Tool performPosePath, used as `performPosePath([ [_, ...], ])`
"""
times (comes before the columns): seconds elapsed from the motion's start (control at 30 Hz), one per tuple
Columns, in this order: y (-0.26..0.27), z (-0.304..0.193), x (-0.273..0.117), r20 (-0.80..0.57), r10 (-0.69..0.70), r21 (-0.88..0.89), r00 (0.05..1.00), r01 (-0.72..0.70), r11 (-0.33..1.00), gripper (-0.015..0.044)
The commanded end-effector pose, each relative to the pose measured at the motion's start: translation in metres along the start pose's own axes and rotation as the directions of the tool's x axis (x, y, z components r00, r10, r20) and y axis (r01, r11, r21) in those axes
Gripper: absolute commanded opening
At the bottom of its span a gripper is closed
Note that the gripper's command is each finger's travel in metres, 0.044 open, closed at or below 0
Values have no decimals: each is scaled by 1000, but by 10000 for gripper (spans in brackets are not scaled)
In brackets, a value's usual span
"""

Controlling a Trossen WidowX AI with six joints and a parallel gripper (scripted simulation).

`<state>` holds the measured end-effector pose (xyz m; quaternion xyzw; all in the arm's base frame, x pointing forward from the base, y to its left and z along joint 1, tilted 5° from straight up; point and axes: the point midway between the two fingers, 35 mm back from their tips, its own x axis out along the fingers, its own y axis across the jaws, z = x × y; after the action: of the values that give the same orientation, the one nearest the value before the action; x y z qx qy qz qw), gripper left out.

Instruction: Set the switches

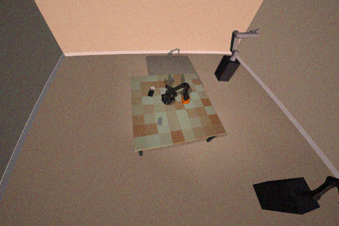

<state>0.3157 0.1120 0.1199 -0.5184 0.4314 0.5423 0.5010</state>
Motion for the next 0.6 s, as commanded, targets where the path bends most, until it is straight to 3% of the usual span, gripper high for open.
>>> performPosePath([
  [0.0,-1,-5,-3,-5,-4,1,1000,4,1000,336],
  [0.57,-1,-17,-10,-6,-4,1,1000,4,1000,336],
])
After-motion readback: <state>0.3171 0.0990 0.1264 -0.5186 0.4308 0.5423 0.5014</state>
